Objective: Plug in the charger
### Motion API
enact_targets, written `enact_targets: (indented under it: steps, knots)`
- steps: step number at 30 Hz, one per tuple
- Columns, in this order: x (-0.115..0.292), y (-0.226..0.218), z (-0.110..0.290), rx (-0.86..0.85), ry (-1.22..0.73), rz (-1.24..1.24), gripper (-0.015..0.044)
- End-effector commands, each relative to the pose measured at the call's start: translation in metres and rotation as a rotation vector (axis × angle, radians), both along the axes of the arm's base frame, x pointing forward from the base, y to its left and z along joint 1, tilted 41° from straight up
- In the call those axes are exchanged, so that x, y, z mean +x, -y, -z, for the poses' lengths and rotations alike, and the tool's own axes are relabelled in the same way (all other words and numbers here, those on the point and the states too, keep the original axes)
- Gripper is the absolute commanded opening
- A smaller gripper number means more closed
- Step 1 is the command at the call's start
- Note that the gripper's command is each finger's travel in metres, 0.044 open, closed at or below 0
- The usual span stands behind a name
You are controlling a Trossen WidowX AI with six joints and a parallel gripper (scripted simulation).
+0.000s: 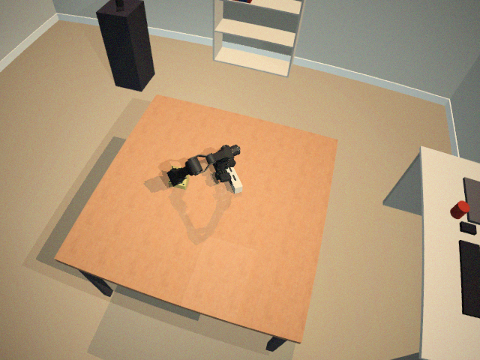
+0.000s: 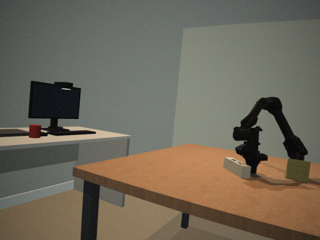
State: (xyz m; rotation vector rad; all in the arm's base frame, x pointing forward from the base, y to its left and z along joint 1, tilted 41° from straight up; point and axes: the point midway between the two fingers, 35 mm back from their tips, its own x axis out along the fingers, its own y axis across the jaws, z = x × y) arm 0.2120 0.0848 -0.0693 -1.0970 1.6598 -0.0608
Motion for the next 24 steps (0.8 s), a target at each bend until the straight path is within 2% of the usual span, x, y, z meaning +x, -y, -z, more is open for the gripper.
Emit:
enact_targets:
  steps: [1,24]
  knots:
    - [0.0007,0.0001,-0.0001,-0.003,0.002,-0.001,0.0000]
    - [0.0066,-0.0038,0.0027,-0.003,0.002,-0.001,0.0000]
